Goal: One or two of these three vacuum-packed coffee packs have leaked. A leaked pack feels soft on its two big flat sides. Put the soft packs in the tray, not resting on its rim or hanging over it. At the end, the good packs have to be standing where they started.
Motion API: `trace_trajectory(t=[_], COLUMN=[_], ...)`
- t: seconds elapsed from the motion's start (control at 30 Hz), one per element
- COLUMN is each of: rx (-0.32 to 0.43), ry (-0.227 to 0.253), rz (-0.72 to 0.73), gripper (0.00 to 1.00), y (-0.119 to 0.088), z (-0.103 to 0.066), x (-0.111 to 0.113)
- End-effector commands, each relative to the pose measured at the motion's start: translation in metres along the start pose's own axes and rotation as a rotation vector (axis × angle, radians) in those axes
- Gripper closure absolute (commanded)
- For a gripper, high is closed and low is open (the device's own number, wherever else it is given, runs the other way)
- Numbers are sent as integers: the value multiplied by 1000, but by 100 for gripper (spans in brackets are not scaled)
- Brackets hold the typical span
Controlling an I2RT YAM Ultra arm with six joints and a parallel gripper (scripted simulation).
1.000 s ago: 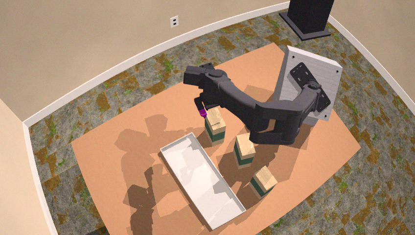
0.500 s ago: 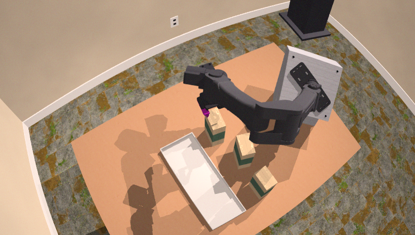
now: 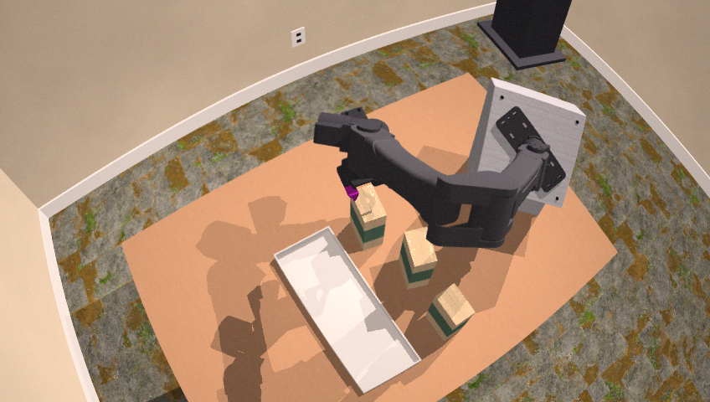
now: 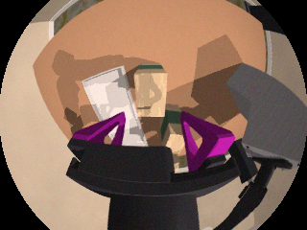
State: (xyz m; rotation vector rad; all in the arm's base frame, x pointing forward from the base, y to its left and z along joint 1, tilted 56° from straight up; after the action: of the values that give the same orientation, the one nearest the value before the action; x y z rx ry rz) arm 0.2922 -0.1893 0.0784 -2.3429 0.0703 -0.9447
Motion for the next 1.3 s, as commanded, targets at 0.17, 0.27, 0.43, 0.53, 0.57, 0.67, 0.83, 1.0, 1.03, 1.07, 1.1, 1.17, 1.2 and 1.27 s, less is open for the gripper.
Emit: trace_trajectory(t=[0.17,0.27,0.43,0.53,0.57,0.67,0.83,1.0,1.03,1.07,1.1,1.17,1.2,1.27], rx=[-44,-44,-44,-44,-44,-44,-44,-36,-24,-17,-11,-10,-10,-11], ry=[32,32,32,32,32,32,32,24,12,4,-2,-3,-3,-4], rz=[-17,-17,-17,-17,-17,-17,-17,3,-1,8,21,23,23,23], gripper=[21,21,21,21,21,21,21,21,21,21,21,21,21,21], y=[5,5,5,5,5,5,5,3,1,2,4,4,4,4], z=[-17,-17,-17,-17,-17,-17,-17,-8,0,7,15,24,29,36], x=[12,12,12,12,12,12,12,1,0,-2,-6,-7,-7,-7])
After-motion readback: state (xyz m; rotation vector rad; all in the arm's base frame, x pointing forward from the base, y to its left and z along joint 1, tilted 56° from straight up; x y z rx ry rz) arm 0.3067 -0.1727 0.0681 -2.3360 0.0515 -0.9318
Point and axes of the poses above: the point where the finger pads meet when closed, its own z axis out along the fingers, its own x axis across the jaws, y = z × x, the point moved 5 cm from there along -z, back along the fingers, and after that the axes turned 12 degrees about -z, right-handed, at the moved point
